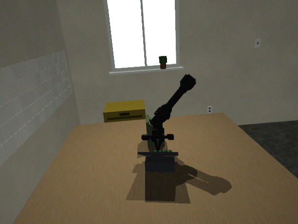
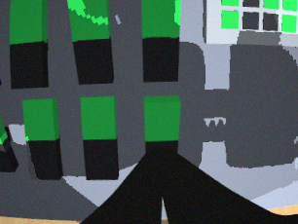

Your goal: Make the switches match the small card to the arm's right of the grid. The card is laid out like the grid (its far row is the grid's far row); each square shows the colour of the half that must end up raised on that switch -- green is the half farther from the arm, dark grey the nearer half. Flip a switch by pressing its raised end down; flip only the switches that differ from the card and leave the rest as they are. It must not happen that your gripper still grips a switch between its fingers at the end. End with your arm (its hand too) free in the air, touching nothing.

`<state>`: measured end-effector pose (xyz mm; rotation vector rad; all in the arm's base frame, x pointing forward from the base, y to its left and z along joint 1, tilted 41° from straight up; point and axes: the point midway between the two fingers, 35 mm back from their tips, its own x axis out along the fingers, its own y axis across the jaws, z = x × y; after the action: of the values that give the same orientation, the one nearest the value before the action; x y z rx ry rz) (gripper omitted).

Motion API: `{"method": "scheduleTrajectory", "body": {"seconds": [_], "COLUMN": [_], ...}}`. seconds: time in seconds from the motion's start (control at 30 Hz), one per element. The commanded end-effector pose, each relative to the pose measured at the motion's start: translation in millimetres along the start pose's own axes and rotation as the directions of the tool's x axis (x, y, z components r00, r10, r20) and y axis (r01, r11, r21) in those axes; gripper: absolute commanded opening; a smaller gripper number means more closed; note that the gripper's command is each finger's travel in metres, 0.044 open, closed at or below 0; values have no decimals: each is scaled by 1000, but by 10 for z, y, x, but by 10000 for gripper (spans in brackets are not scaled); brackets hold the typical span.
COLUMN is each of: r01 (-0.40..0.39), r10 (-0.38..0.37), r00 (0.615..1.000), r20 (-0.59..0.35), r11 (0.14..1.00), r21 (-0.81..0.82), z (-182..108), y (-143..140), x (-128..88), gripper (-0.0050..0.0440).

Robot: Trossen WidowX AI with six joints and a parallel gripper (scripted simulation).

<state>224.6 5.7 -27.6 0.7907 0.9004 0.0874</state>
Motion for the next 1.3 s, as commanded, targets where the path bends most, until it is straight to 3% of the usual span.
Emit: {"method": "scheduleTrajectory", "body": {"seconds": [0.0,0.23,0.5,0.67,0.9,1.27], "r01": [4,12,6,4,4,4], "r10": [-4,-11,-6,-4,-4,-4], "r00": [1000,1000,1000,1000,1000,1000], "r20": [-1,9,-23,-27,-27,-27], "r11": [1000,999,1000,1000,1000,1000], "r21": [4,-31,-1,4,4,4], "z": [-5,125,37,42,701,718], "y": [-9,-49,-15,2,358,371], "x": [5,-295,-614,-644,-690,-691], "gripper": [0,0,0,0,0,0]}}
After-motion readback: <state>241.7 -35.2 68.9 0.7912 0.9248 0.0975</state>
